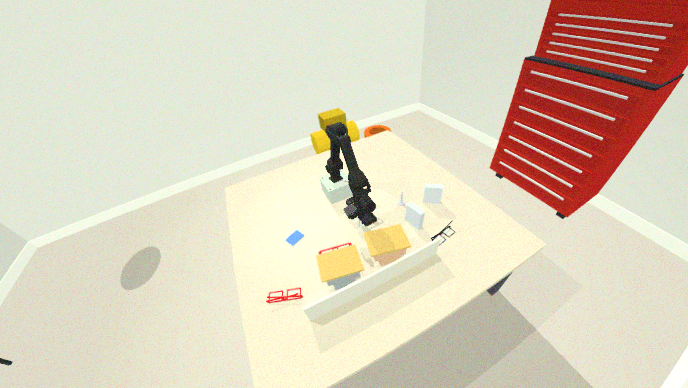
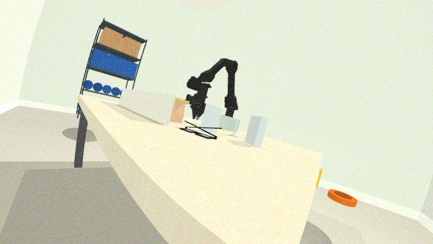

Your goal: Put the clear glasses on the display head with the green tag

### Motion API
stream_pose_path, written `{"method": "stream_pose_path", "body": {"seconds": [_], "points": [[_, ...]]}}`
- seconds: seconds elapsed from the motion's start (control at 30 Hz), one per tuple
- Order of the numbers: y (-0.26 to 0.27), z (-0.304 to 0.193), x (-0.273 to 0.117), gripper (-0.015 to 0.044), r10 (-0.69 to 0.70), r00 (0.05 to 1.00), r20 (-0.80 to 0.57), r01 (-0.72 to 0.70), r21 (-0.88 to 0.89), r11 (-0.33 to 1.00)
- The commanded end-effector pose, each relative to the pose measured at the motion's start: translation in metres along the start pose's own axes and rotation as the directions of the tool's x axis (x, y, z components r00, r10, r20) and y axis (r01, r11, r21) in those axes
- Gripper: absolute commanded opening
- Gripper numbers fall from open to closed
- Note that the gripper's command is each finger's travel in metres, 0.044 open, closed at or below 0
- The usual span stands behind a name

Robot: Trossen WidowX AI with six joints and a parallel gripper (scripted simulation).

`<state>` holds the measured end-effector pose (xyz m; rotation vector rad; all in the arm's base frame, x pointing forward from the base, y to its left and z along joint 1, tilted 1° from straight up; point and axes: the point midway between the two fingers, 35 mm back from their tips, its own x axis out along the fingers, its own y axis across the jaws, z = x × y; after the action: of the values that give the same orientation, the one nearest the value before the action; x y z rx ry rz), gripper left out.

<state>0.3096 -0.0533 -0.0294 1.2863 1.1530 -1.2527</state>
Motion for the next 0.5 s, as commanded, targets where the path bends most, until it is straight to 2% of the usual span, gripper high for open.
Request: {"method": "stream_pose_path", "body": {"seconds": [0.0,0.47], "points": [[-0.0023,-0.0008,0.0081,0.0120,-0.009,1.000,-0.005,0.009,0.004,1.000],[-0.0060,-0.0008,0.0082,0.0120,-0.010,1.000,-0.005,0.010,0.004,1.000]]}}
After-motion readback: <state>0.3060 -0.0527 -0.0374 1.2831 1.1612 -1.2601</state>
